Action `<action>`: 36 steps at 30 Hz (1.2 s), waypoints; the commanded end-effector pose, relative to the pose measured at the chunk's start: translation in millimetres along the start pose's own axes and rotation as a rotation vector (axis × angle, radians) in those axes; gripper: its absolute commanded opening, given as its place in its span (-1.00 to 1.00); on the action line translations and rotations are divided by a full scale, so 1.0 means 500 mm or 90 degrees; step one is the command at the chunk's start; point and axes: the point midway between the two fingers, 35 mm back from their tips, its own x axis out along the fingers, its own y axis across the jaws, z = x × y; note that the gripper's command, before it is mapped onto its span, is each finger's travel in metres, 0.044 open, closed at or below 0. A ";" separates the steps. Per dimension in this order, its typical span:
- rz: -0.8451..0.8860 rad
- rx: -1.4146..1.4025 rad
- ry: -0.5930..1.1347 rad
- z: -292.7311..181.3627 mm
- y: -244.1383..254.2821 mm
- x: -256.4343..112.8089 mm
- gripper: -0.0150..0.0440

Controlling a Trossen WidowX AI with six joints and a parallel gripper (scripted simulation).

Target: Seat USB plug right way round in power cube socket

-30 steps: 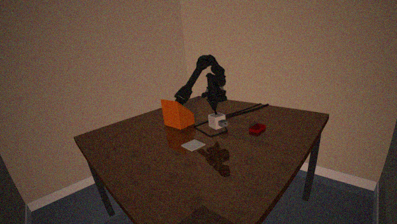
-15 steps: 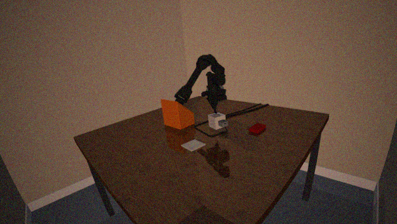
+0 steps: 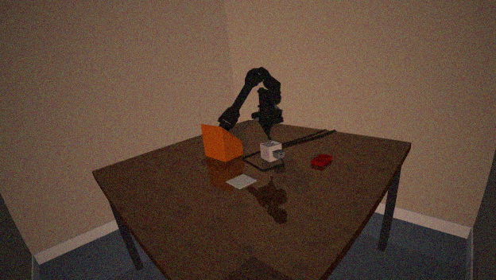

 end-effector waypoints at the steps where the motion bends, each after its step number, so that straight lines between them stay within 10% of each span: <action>1: -0.004 -0.003 0.002 -0.002 -0.002 -0.009 -0.49; 36: -0.001 0.275 0.000 0.000 0.000 -0.021 -0.49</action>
